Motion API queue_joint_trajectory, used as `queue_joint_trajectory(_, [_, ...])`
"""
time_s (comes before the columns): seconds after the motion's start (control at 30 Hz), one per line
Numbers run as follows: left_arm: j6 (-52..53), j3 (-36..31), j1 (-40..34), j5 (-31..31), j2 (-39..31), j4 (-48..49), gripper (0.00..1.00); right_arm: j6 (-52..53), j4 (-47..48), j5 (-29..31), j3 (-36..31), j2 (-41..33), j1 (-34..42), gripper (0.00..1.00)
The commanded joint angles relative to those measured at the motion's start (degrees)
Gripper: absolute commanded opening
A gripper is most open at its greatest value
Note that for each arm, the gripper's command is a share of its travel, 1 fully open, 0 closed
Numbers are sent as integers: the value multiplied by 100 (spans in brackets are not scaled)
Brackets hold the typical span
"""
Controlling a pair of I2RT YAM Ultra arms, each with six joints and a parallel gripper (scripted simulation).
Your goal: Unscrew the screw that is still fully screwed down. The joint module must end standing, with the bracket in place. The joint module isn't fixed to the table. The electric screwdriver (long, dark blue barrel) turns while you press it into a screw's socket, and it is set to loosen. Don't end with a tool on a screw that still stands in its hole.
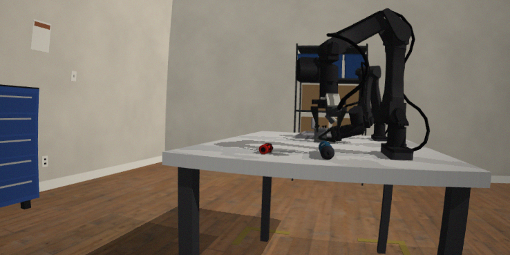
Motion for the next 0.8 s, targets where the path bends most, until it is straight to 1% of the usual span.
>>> queue_joint_trajectory(0.0, [-62,168,-72,-123,-19,-80,65,4,6,32,13,-45,-1,61])
queue_joint_trajectory(0.77, [-62,168,-72,-123,-19,-80,65,4,6,32,13,-45,-1,60])
